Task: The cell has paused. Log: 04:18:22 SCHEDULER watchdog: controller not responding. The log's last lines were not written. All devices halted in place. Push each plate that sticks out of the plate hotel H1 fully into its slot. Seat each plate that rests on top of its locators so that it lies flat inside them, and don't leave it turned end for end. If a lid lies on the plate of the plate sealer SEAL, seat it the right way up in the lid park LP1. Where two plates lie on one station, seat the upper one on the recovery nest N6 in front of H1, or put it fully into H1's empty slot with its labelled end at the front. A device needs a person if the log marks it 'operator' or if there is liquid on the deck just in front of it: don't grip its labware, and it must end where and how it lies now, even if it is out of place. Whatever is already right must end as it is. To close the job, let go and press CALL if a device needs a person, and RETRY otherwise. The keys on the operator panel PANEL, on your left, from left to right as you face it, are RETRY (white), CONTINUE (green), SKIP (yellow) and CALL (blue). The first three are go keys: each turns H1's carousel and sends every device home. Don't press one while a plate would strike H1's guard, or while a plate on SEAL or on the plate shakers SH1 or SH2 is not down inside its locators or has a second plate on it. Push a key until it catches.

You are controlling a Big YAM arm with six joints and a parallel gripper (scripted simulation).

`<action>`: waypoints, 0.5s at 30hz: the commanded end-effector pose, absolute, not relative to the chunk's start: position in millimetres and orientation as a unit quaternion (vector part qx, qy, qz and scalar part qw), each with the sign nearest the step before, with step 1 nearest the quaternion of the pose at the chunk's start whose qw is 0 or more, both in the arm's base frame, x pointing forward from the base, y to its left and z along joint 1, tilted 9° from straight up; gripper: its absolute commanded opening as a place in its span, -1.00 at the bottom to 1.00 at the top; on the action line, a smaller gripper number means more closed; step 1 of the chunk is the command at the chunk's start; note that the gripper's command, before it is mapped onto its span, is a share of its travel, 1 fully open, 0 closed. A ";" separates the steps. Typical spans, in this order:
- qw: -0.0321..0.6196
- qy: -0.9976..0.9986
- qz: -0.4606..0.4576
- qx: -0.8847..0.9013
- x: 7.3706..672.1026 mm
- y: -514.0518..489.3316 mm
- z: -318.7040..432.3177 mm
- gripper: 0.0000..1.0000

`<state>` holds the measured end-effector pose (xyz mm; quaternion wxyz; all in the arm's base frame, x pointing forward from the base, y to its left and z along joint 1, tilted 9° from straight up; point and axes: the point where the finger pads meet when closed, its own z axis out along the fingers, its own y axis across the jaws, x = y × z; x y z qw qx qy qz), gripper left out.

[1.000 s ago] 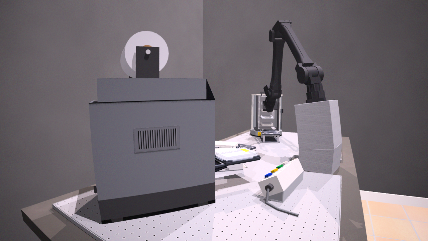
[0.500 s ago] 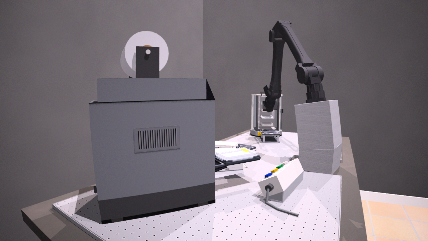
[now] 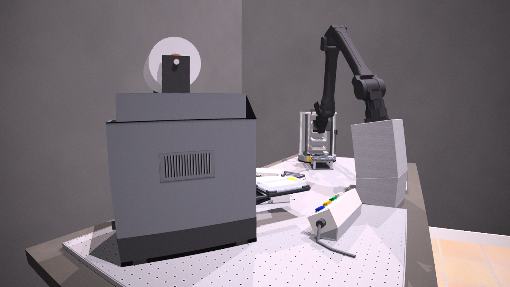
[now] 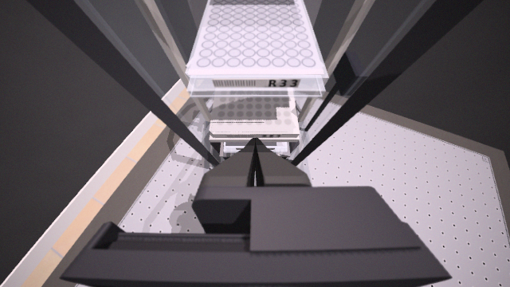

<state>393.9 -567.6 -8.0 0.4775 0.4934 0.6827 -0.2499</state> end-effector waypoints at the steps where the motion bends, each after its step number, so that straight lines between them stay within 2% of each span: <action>1: 0.488 0.674 -0.259 0.490 397.0 -590.2 7.0 -1.00; 15: 0.487 0.675 -0.259 0.490 399.1 -595.7 6.2 -1.00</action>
